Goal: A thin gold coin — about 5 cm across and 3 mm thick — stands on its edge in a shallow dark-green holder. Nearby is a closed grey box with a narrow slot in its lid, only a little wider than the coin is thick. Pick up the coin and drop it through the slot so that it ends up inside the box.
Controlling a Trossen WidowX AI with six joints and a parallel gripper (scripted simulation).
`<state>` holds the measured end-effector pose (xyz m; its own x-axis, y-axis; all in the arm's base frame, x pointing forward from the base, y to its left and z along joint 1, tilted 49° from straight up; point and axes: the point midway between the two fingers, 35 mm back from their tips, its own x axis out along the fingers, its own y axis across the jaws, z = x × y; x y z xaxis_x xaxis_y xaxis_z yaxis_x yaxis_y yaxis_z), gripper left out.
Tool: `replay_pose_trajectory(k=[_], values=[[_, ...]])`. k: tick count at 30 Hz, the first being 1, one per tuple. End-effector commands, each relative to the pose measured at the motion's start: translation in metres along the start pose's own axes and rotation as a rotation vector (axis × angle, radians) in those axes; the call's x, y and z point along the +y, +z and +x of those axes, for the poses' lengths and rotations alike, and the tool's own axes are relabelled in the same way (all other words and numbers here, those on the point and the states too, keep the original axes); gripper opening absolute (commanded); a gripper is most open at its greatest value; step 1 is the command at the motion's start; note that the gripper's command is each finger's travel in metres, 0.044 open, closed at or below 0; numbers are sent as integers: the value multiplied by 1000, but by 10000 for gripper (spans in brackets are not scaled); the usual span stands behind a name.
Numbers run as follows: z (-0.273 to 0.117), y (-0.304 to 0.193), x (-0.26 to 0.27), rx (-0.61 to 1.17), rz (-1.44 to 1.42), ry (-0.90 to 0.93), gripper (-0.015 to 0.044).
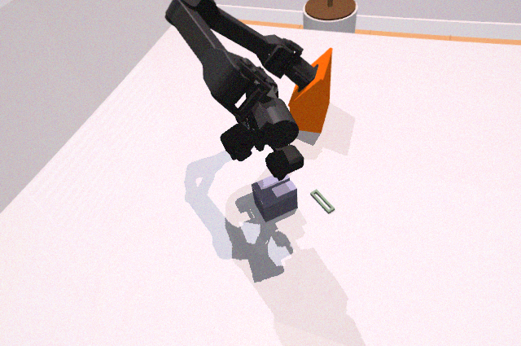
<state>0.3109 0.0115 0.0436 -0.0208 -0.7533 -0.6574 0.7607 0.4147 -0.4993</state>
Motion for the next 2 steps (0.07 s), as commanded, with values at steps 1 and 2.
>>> replay_pose_trajectory(k=[1, 2], values=[[-1, 0, 0, 4, 5, 2, 440], [-1, 0, 0, 4, 5, 2, 440]])
